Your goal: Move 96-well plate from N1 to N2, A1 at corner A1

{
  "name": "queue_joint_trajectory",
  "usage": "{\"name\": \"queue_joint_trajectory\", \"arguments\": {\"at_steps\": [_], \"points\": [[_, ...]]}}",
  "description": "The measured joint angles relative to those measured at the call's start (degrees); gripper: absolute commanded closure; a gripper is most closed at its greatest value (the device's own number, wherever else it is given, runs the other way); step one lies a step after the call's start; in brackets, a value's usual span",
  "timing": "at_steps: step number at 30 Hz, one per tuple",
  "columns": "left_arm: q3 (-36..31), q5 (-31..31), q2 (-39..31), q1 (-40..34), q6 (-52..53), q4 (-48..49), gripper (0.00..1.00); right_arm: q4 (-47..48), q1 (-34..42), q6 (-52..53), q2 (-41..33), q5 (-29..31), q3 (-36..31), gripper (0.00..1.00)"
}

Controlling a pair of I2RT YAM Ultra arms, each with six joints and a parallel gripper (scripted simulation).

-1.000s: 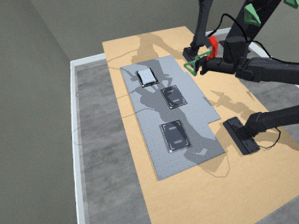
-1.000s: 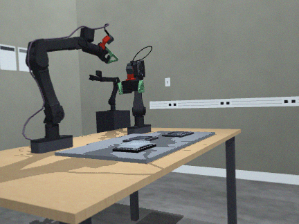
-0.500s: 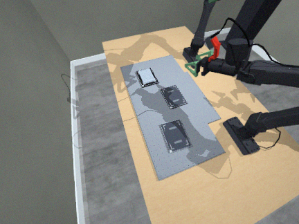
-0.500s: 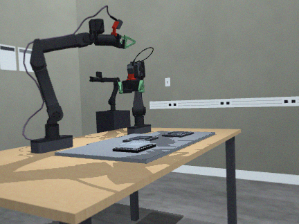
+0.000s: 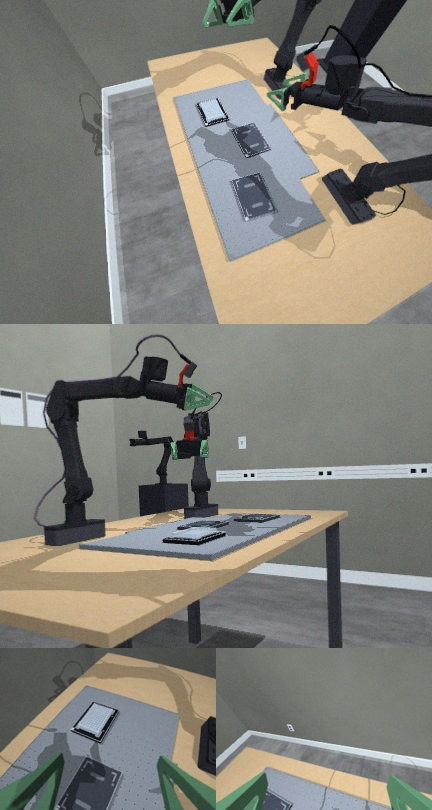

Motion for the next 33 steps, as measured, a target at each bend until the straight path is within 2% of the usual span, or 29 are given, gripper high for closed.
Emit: {"name": "queue_joint_trajectory", "arguments": {"at_steps": [10,16,24,33], "points": [[0.0,0.0,0.0,0.0,0.0,0.0,0.0,-11.5,-8.2,-7.0,6.1,4.2,-13.0,0.0],[0.0,0.0,0.0,0.0,0.0,0.0,0.0,-15.8,-10.4,-10.1,7.8,6.5,-17.6,0.0],[0.0,0.0,0.0,0.0,0.0,0.0,0.0,-19.1,-9.5,-12.8,11.5,8.3,-20.3,0.0],[0.0,0.0,0.0,0.0,0.0,0.0,0.0,-18.7,-9.1,-12.9,11.6,8.3,-20.3,0.0]]}}
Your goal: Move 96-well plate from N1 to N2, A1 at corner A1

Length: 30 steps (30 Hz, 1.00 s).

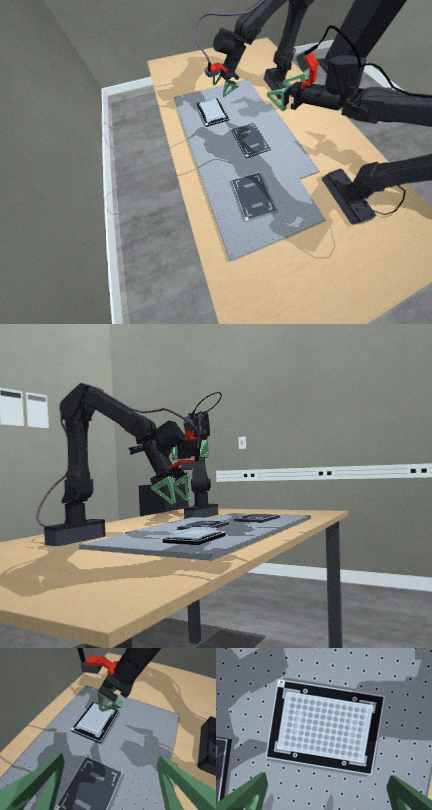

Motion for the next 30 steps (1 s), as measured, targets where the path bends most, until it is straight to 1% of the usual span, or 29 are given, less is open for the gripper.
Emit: {"name": "queue_joint_trajectory", "arguments": {"at_steps": [3,6,9,14,20,27,30], "points": [[0.0,0.0,0.0,0.0,0.0,0.0,0.0,-0.1,0.0,-0.5,0.0,0.0,0.0,0.0],[0.0,0.0,0.0,0.0,0.0,0.0,0.0,-0.8,0.0,-3.1,0.0,-0.3,0.0,0.0],[0.0,0.0,0.0,0.0,0.0,0.0,0.0,-2.3,-0.1,-8.4,0.7,-1.4,0.3,0.0],[0.0,0.0,0.0,0.0,0.0,0.0,0.0,-5.3,-0.9,-17.8,4.2,-2.8,2.8,0.0],[0.0,0.0,0.0,0.0,0.0,0.0,0.0,-10.4,-1.7,-31.9,10.1,-4.1,9.9,0.0],[0.0,0.0,0.0,0.0,0.0,0.0,0.0,-17.4,-1.9,-48.0,17.2,-4.2,18.8,0.0],[0.0,0.0,0.0,0.0,0.0,0.0,0.0,-19.6,-1.9,-53.0,19.2,-4.2,21.0,0.0]]}}
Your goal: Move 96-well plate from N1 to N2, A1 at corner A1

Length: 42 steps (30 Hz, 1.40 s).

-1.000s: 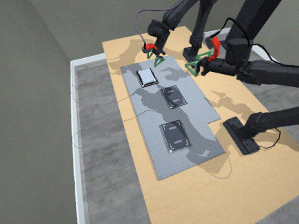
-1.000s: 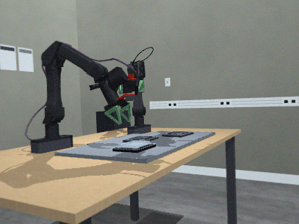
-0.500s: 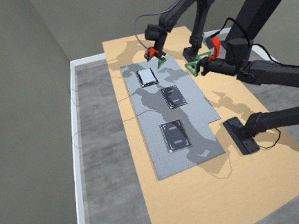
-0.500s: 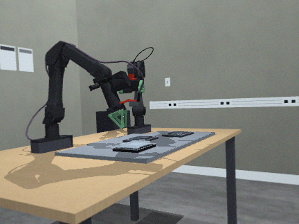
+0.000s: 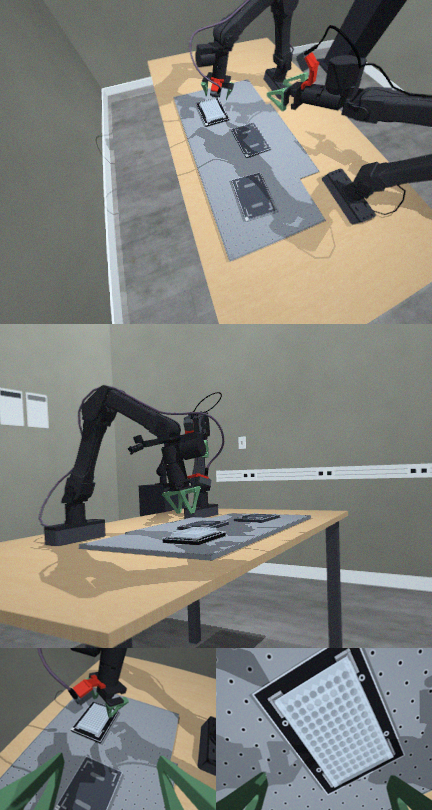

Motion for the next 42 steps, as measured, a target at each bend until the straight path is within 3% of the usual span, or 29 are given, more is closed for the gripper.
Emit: {"name": "queue_joint_trajectory", "arguments": {"at_steps": [15,42], "points": [[0.0,0.0,0.0,0.0,0.0,0.0,0.0,-13.3,2.1,-25.7,14.1,4.2,18.6,0.0],[0.0,0.0,0.0,0.0,0.0,0.0,0.0,-14.0,2.3,-28.5,16.9,4.6,21.2,0.0]]}}
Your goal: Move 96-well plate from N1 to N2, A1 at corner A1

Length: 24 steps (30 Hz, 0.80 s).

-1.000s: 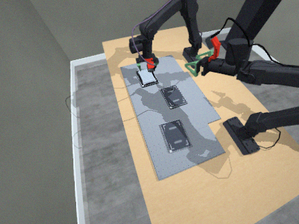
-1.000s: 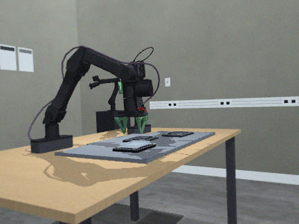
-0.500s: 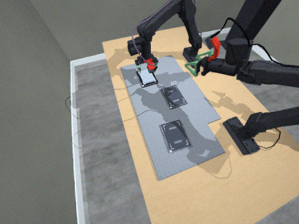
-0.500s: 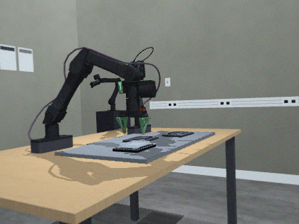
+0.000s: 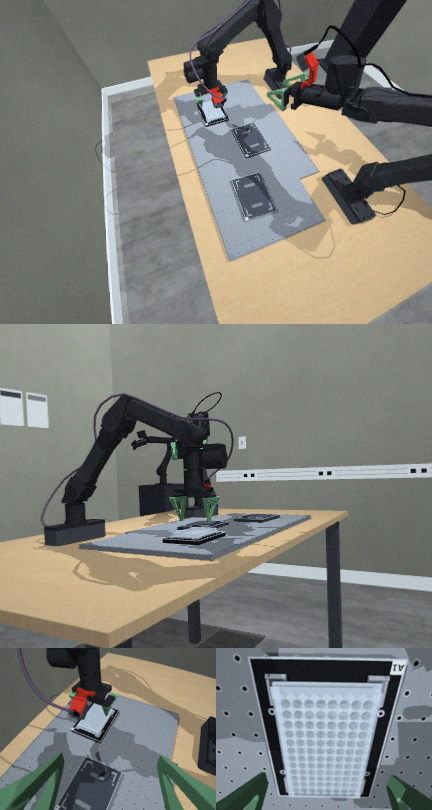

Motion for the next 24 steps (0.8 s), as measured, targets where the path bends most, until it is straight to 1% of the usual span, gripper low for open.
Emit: {"name": "queue_joint_trajectory", "arguments": {"at_steps": [24], "points": [[0.0,0.0,0.0,0.0,0.0,0.0,0.0,6.2,0.0,0.0,2.1,0.0,-4.0,0.0]]}}
